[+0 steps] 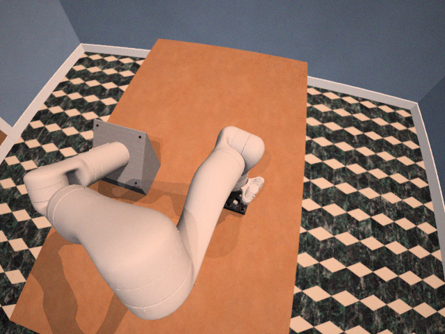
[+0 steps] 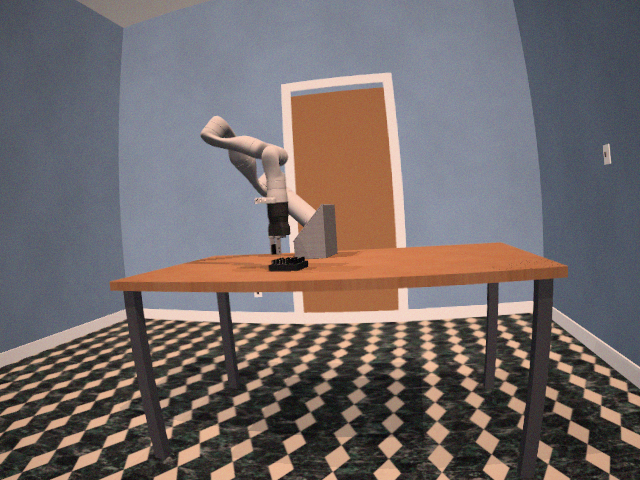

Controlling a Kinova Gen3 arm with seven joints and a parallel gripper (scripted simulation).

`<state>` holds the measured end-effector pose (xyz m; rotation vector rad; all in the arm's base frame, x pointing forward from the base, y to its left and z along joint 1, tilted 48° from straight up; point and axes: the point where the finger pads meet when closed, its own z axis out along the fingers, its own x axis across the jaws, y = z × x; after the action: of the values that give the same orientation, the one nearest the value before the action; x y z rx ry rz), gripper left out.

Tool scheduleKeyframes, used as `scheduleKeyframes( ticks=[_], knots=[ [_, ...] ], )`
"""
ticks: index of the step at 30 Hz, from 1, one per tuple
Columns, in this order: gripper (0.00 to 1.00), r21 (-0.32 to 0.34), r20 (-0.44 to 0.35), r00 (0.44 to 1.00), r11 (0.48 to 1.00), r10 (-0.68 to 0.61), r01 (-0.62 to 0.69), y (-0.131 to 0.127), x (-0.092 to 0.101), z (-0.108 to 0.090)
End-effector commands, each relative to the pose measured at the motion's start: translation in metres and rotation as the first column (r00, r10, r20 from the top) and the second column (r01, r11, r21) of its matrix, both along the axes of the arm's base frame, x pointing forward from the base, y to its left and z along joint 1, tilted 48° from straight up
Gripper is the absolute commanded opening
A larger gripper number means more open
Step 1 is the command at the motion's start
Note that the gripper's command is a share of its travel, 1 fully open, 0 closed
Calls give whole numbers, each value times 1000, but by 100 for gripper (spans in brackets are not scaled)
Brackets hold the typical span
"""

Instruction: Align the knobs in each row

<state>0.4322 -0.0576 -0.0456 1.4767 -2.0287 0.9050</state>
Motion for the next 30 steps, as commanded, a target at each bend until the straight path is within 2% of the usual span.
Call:
scheduleKeyframes(
  ticks=[1, 19, 21, 25, 30],
  knots=[
    [46, 5, 9, 1000, 1000, 7, -7, 8, 4, 6],
    [46, 5, 9, 1000, 1000, 7, -7, 11, 3, 9],
    [46, 6, 3, 1000, 1000, 13, -13, 19, -7, 7],
    [46, 5, -21, 999, 999, 34, -34, 42, -46, 2],
    [46, 5, -23, 999, 999, 36, -36, 44, -50, 1]
  ],
)
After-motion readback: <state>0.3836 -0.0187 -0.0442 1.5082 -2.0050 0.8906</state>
